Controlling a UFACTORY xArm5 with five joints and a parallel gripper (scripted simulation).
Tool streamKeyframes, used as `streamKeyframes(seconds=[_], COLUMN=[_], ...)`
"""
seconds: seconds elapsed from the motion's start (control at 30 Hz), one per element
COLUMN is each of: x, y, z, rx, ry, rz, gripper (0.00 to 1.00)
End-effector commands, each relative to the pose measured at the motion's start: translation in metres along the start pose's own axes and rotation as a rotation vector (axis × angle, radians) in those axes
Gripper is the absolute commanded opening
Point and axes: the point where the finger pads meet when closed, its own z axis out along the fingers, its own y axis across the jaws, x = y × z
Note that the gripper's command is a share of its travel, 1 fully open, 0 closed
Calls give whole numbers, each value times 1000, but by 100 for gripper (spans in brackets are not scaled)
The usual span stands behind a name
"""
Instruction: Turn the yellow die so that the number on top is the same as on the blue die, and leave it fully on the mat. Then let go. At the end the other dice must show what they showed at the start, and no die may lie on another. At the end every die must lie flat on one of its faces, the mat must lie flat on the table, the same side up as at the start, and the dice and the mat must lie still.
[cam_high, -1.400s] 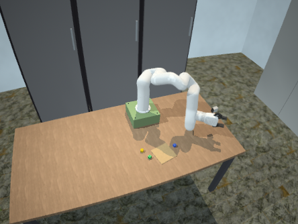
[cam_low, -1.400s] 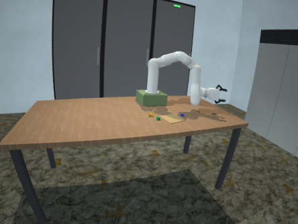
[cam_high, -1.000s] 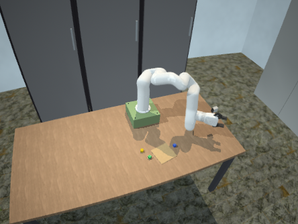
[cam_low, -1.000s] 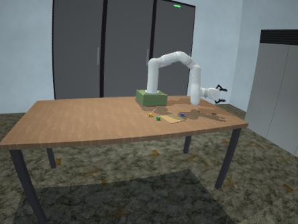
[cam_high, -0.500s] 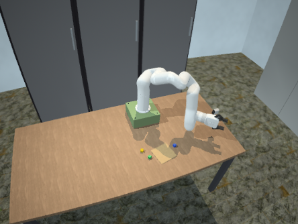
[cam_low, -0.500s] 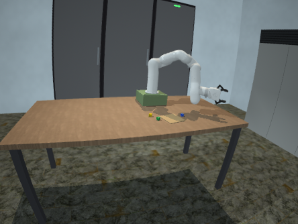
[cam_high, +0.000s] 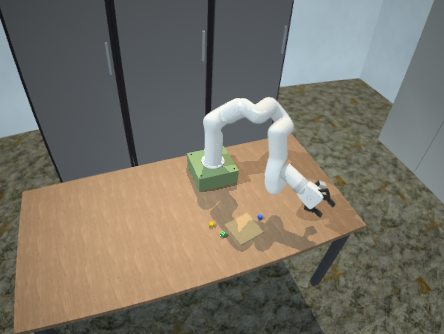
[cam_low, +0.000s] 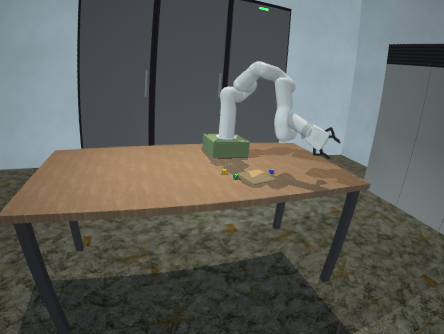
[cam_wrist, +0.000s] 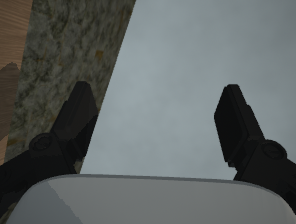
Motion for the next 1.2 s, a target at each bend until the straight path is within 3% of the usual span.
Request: streamKeyframes(seconds=[0.0,0.03,0.07,0.1,0.13,0.17,0.2,0.3,0.37,0.43,0.47,0.5,0.53,0.57,0.6,0.63,0.67,0.7,0.73,0.83,0.9,0.97,1.0,1.03,1.07,1.1,1.17], x=[-55,-55,-82,-82,-108,-109,-131,-133,-174,-178,-196,-196,-211,-211,-224,-224,-234,-234,-241,-241,-247,-247,-248,-248,-247,-247,-242], y=[-14,-14,-25,-25,-36,-36,-48,-49,-75,-77,-91,-91,-106,-106,-120,-120,-134,-134,-147,-147,-170,-170,-180,-180,-189,-189,-203], z=[-8,-8,-18,-18,-31,-31,-45,-47,-82,-85,-108,-108,-132,-132,-157,-157,-182,-182,-207,-207,-256,-256,-278,-278,-299,-299,-334], rx=[145,145,216,216,288,290,357,365,502,515,588,588,658,658,725,725,788,788,846,846,946,946,988,988,1025,1025,1082], ry=[-48,-48,-68,-68,-82,-83,-92,-93,-98,-97,-91,-91,-81,-81,-65,-65,-46,-46,-24,-24,28,28,56,56,84,84,137], rz=[-62,-62,-86,-86,-107,-108,-124,-126,-152,-153,-162,-162,-166,-166,-168,-168,-166,-166,-161,-161,-145,-145,-135,-135,-124,-124,-100], gripper=[100,100,100,100,100,100,100,100,100,100,100,100,100,100,100,100,100,100,100,100,100,100,100,100,100,100,100])
